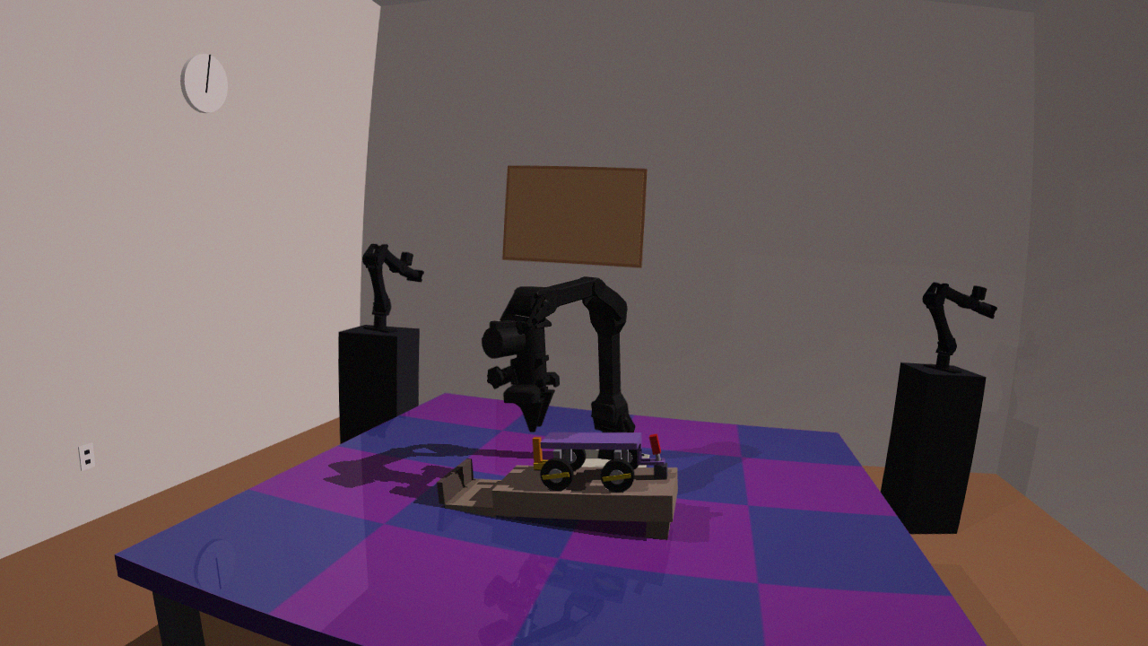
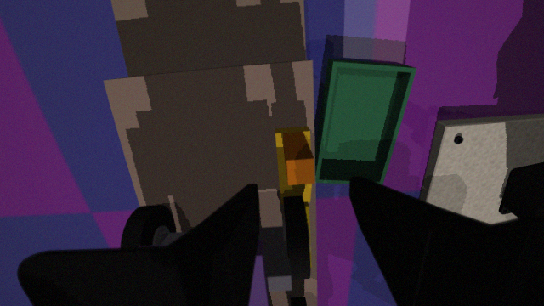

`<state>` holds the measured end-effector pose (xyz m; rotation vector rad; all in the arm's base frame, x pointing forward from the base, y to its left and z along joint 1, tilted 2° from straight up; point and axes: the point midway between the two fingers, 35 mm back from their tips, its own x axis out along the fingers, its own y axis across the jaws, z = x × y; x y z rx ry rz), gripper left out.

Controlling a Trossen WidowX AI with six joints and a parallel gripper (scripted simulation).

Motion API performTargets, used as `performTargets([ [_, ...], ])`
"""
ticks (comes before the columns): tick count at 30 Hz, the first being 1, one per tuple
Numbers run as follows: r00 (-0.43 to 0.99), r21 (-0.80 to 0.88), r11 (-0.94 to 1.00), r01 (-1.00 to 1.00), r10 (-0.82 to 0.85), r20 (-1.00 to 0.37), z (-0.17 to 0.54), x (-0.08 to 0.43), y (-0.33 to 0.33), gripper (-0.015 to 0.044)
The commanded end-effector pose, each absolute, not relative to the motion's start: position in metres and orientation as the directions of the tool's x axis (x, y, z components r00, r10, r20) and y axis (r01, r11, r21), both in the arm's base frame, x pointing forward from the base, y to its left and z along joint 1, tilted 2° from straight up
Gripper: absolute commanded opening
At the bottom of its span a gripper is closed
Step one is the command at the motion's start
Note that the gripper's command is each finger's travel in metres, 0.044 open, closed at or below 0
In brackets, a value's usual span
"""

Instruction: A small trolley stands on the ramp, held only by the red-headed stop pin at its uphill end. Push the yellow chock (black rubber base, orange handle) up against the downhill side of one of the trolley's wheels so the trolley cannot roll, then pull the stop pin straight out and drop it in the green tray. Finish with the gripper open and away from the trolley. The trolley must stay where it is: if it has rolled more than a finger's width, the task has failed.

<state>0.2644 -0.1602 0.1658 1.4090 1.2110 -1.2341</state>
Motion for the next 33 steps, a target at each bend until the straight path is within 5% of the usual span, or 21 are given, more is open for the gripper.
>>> performTargets([
  [1, 0.028, 0.012, -0.137, 0.99, 0.118, -0.993, 0.164, 0.264, -0.16, 0.0269],
  [2, 0.028, 0.012, -0.137, 0.99, 0.118, -0.993, 0.164, 0.264, -0.16, 0.0295],
  [6, 0.065, 0.051, -0.114, 0.992, 0.119, -0.991, 0.175, 0.273, -0.151, 0.019],
  [33, 0.055, 0.014, -0.131, 0.991, 0.315, -0.947, 0.224, 0.329, 0.053, 0.019],
])
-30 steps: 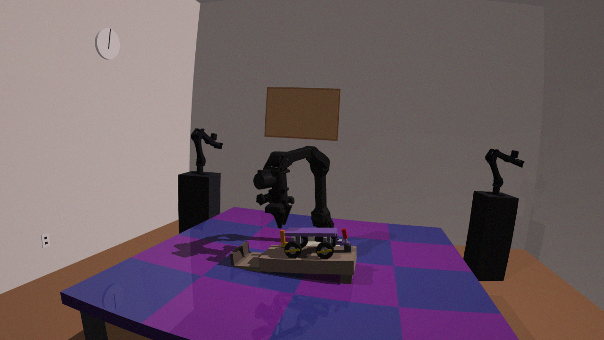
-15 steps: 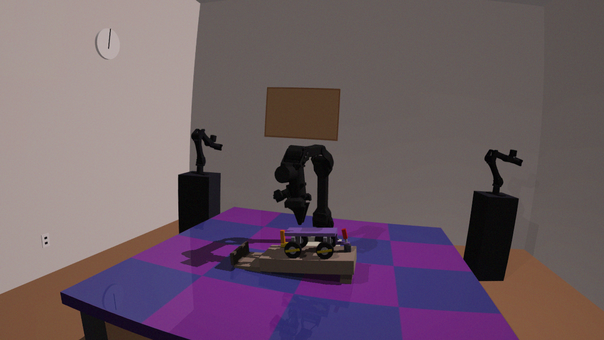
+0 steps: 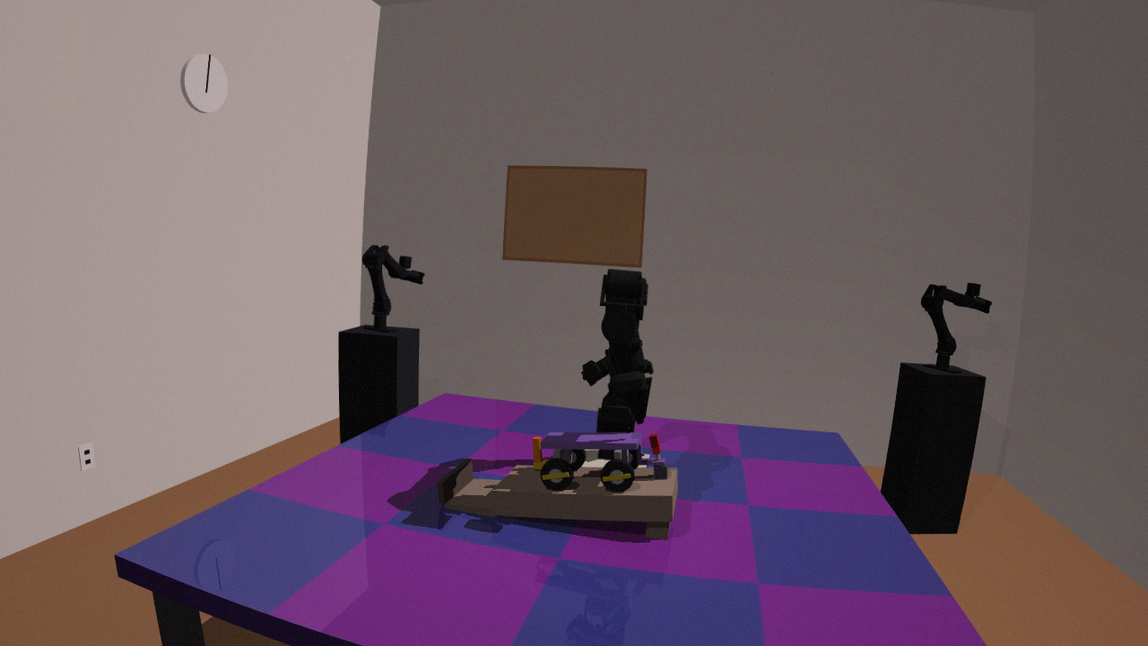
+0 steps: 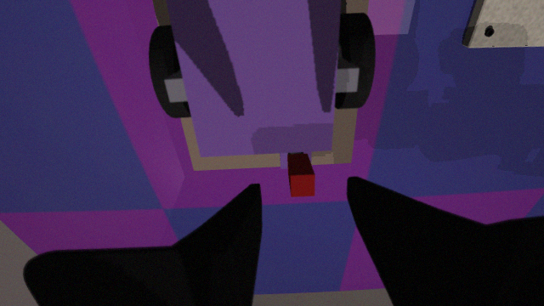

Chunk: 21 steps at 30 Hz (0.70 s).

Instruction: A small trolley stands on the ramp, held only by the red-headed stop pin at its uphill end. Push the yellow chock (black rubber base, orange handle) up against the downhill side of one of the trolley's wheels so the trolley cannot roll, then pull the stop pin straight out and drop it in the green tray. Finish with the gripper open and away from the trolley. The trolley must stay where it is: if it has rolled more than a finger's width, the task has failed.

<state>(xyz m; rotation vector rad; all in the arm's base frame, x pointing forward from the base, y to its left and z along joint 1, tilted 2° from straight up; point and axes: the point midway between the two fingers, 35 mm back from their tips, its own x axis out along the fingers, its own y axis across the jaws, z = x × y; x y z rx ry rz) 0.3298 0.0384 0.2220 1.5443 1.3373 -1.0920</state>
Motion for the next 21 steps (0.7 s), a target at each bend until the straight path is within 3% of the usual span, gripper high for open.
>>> performTargets([
  [1, 0.055, 0.014, -0.131, 0.991, 0.315, -0.947, 0.224, 0.329, 0.053, 0.019],
  [21, 0.055, 0.014, -0.131, 0.991, 0.316, -0.947, 0.202, 0.331, 0.06, 0.019],
])
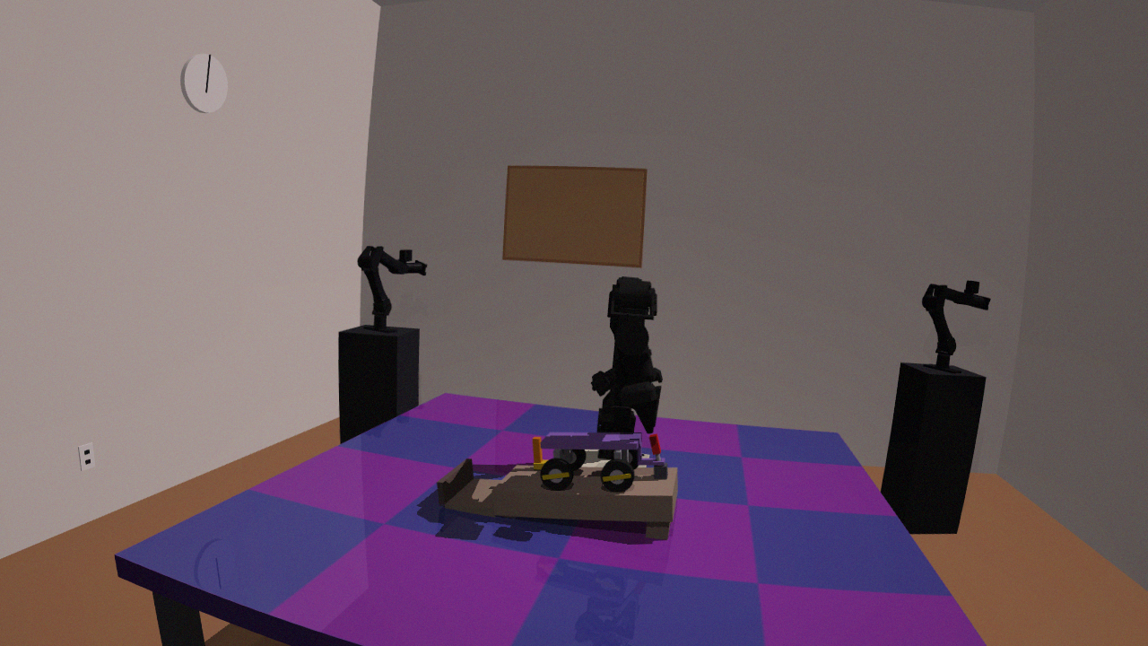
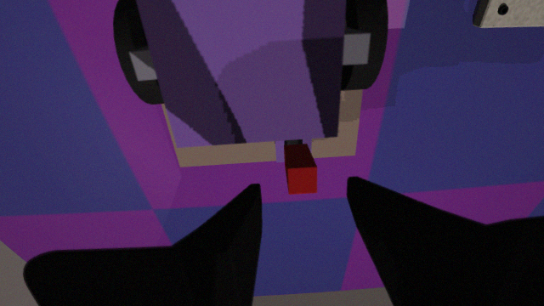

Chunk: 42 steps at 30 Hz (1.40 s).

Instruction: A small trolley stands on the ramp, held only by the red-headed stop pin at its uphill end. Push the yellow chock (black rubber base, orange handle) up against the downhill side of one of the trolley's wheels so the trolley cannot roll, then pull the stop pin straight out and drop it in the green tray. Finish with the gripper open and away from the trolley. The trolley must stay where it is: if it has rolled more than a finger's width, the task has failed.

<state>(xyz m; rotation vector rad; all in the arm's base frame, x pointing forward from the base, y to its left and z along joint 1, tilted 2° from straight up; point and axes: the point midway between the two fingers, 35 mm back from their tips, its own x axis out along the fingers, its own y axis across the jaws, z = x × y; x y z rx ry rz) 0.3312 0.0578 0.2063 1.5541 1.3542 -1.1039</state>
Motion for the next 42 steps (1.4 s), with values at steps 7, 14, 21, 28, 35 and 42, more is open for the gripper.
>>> performTargets([
  [7, 0.055, 0.014, -0.131, 0.991, 0.316, -0.947, 0.196, 0.331, 0.062, 0.019],
  [14, 0.055, 0.014, -0.131, 0.991, 0.316, -0.947, 0.187, 0.332, 0.065, 0.019],
  [21, 0.055, 0.014, -0.131, 0.991, 0.317, -0.947, 0.177, 0.333, 0.069, 0.019],
  [28, 0.055, 0.014, -0.131, 0.991, 0.317, -0.947, 0.166, 0.333, 0.072, 0.019],
  [35, 0.055, 0.014, -0.131, 0.991, 0.317, -0.947, 0.158, 0.333, 0.075, 0.019],
  [42, 0.054, 0.015, -0.126, 0.992, 0.316, -0.947, 0.162, 0.334, 0.074, 0.0045],
])
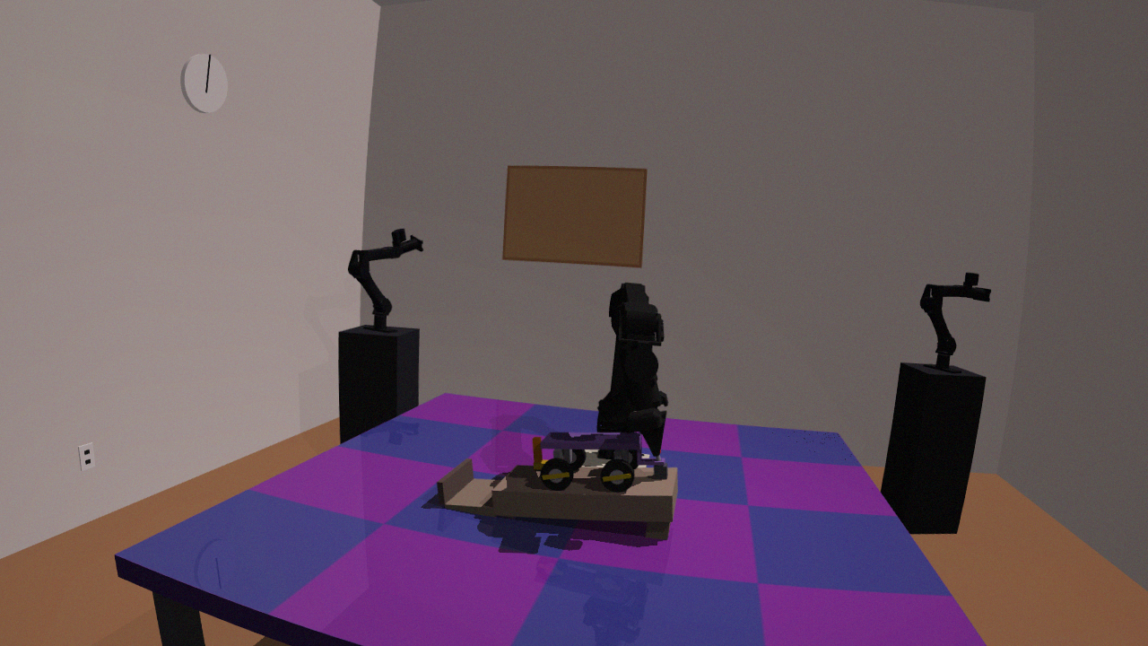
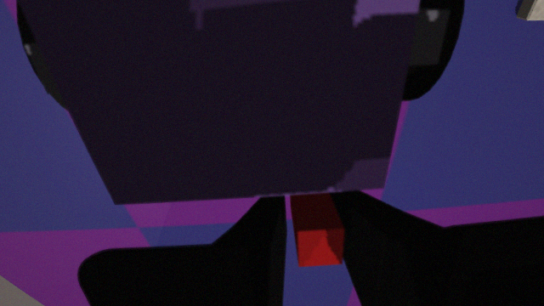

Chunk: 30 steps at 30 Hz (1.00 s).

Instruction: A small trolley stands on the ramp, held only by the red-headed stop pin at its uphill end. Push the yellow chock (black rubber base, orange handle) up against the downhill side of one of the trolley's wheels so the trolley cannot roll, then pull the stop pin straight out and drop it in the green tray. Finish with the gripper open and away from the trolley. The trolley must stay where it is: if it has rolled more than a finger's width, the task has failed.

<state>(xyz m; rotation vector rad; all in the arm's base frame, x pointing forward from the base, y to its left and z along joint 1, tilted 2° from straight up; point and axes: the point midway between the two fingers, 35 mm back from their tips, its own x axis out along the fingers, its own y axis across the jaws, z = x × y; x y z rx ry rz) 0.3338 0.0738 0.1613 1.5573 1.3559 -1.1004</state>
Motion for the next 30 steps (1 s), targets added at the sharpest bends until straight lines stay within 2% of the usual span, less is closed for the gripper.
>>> performTargets([
  [1, 0.054, 0.015, -0.126, 0.992, 0.316, -0.947, 0.162, 0.334, 0.074, 0.0039],
  [7, 0.054, 0.015, -0.126, 0.992, 0.316, -0.947, 0.162, 0.334, 0.074, 0.0],
  [30, 0.055, 0.014, -0.131, 0.991, 0.317, -0.947, 0.177, 0.331, 0.07, 0.0],
])
